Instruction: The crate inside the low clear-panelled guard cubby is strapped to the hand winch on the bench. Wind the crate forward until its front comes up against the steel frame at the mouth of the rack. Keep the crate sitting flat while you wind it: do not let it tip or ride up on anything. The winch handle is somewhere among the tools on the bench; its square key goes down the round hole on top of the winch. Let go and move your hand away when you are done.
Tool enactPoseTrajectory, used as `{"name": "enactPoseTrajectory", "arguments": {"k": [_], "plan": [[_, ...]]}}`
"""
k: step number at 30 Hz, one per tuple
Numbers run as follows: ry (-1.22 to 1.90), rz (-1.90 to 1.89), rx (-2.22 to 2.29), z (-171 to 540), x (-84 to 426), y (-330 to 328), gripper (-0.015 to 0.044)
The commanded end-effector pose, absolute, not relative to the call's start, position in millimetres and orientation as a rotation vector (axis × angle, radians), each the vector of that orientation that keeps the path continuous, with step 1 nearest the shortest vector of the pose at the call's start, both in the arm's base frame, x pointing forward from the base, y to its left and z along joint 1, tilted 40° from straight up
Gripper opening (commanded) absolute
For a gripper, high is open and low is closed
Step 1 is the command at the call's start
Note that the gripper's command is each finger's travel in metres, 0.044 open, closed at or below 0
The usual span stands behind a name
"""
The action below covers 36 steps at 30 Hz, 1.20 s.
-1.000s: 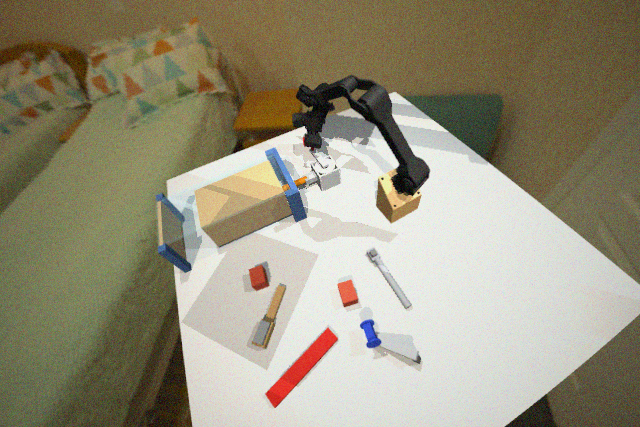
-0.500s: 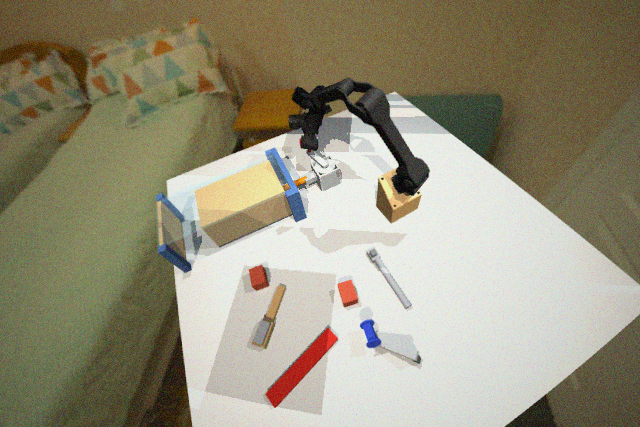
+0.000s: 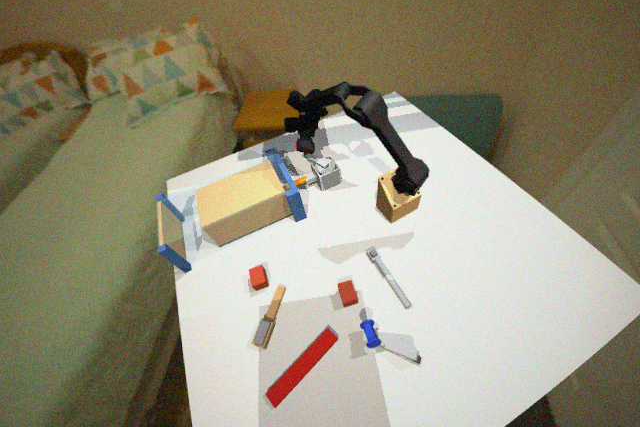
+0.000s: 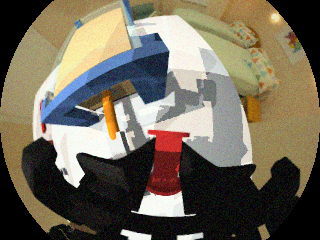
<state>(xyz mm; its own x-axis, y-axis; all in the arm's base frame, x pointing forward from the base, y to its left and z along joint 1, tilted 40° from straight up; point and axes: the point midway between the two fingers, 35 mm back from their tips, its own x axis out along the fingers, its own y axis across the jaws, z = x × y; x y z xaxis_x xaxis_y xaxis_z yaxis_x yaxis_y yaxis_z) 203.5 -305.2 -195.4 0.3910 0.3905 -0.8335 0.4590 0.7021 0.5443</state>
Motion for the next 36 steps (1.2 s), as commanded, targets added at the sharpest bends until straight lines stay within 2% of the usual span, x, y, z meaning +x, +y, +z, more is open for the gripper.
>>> {"name": "enactPoseTrajectory", "arguments": {"k": [1,36], "plan": [[1.19,-0.021,0.855,-190.5,219.2,-296.1,0.0],[1.188,-0.018,0.857,-174.3,246.0,-276.3,0.0]]}}
